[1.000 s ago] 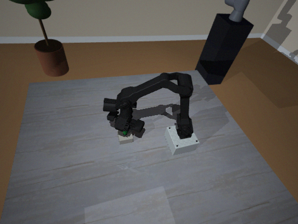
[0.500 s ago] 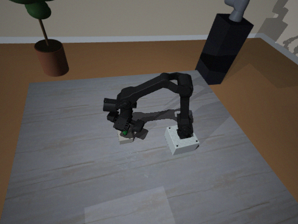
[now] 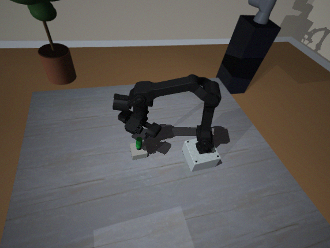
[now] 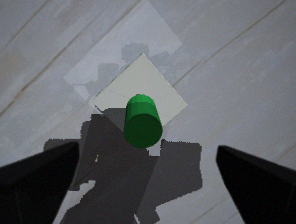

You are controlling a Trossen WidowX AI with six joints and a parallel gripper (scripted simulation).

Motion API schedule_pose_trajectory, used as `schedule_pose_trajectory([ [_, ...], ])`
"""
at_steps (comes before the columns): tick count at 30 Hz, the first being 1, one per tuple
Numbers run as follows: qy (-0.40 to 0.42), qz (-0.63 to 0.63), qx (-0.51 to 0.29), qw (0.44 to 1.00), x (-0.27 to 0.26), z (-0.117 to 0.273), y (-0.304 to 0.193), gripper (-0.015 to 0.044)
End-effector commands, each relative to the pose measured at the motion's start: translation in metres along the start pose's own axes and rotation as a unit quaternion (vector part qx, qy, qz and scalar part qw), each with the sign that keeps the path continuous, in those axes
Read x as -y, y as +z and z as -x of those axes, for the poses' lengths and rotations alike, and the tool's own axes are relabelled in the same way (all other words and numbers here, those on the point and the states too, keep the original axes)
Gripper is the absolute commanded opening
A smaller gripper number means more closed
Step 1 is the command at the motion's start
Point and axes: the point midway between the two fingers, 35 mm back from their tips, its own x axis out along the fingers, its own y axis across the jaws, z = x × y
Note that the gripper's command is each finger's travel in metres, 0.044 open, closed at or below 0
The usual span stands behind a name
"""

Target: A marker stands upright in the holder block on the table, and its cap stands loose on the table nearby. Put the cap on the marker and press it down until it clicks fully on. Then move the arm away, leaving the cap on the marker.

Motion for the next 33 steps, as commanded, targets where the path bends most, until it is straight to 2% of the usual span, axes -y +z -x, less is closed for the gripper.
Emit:
schedule_pose_trajectory([
  [1, 0.005, -0.120, -0.002, 0.993, -0.001, -0.004, -0.002, 0.0309],
  [7, 0.005, -0.380, -0.003, 0.925, -0.001, -0.010, -0.004, 0.0151],
  [13, 0.005, -0.387, -0.003, 0.922, -0.001, -0.010, -0.004, 0.0000],
  [33, 0.005, -0.387, -0.003, 0.922, -0.001, -0.026, -0.004, 0.0000],
])
